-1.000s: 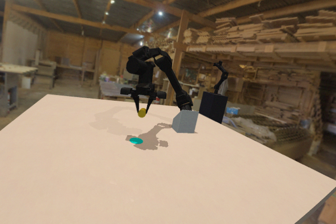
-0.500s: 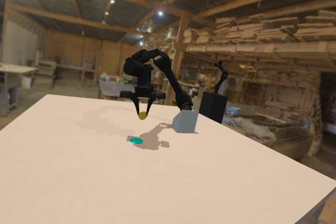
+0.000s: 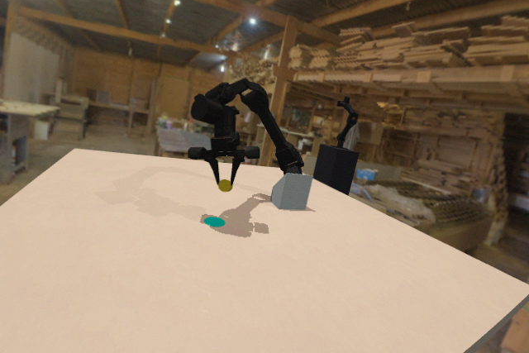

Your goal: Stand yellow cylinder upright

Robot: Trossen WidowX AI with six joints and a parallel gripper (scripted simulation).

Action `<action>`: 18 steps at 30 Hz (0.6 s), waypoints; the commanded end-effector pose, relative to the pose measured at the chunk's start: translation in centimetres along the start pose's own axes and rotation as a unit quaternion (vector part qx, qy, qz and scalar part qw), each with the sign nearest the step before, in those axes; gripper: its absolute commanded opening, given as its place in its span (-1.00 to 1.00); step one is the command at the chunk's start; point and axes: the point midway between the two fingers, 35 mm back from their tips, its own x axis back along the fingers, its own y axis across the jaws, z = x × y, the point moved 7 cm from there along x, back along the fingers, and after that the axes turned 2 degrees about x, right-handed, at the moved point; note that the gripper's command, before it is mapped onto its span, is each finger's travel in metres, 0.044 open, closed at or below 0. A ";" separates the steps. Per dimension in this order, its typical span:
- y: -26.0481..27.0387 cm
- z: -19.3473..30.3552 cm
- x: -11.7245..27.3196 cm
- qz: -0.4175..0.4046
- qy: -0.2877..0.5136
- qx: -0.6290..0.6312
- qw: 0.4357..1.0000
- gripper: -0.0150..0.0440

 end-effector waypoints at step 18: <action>-0.4 0.9 -0.6 -0.026 -0.081 0.000 0.996 -0.14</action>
